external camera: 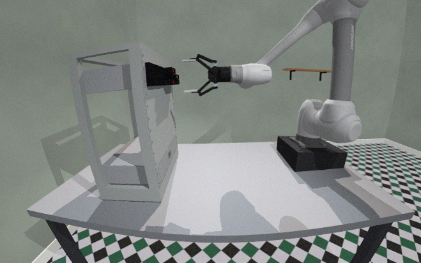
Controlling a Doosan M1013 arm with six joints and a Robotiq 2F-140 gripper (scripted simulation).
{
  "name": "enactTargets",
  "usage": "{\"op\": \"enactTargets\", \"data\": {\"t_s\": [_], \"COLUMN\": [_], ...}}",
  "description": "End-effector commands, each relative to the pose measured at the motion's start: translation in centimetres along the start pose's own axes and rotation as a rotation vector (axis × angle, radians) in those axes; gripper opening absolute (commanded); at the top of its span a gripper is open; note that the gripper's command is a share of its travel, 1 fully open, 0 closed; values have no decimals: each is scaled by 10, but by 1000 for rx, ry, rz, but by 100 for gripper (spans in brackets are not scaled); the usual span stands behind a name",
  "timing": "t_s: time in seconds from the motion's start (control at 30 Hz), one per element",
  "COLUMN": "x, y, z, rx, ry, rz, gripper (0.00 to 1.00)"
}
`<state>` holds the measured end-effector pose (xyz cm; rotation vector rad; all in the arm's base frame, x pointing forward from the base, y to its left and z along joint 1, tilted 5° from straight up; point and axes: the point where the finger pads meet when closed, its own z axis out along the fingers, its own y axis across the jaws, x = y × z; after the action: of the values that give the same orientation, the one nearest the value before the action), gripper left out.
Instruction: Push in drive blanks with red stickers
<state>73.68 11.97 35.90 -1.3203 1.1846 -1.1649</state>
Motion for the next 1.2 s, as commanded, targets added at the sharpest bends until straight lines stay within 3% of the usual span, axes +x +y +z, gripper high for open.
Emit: {"op": "enactTargets", "data": {"t_s": [0.0,0.87,1.17], "x": [0,1,14], "y": [0,0,1], "z": [0,0,0], "rx": [0,0,0], "ry": [0,0,0], "rz": [0,0,0], "gripper": [100,100,100]}}
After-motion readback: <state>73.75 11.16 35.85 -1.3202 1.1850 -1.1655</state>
